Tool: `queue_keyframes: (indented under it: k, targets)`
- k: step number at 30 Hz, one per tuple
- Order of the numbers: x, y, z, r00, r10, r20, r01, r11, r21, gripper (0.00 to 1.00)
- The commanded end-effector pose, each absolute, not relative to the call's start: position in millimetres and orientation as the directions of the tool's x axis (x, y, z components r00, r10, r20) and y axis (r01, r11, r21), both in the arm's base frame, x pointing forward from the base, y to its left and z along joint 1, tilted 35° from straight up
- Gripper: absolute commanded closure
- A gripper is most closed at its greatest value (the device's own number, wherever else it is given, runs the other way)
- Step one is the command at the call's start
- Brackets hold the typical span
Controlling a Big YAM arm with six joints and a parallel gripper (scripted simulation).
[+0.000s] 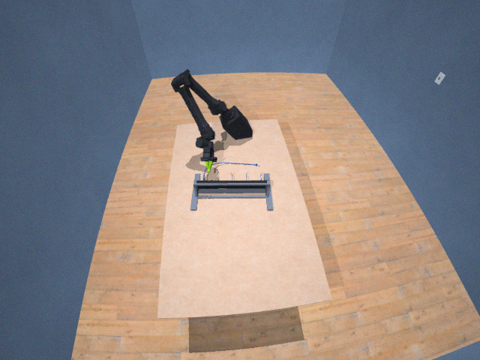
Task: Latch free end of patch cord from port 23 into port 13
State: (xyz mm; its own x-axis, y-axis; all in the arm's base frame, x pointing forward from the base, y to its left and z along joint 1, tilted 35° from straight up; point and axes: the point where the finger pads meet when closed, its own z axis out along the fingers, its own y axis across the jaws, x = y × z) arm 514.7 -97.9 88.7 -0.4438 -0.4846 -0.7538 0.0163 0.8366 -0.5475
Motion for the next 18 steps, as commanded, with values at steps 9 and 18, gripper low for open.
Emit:
queue_keyframes:
  k: [9, 18]
  targets:
    - [526.4, -108.3, 100.3, -0.418, -0.489, -0.766, 0.048, 0.830, -0.556, 1.00]
    - [524.7, -109.5, 99.1, -0.421, -0.490, -0.763, 0.047, 0.829, -0.558, 1.00]
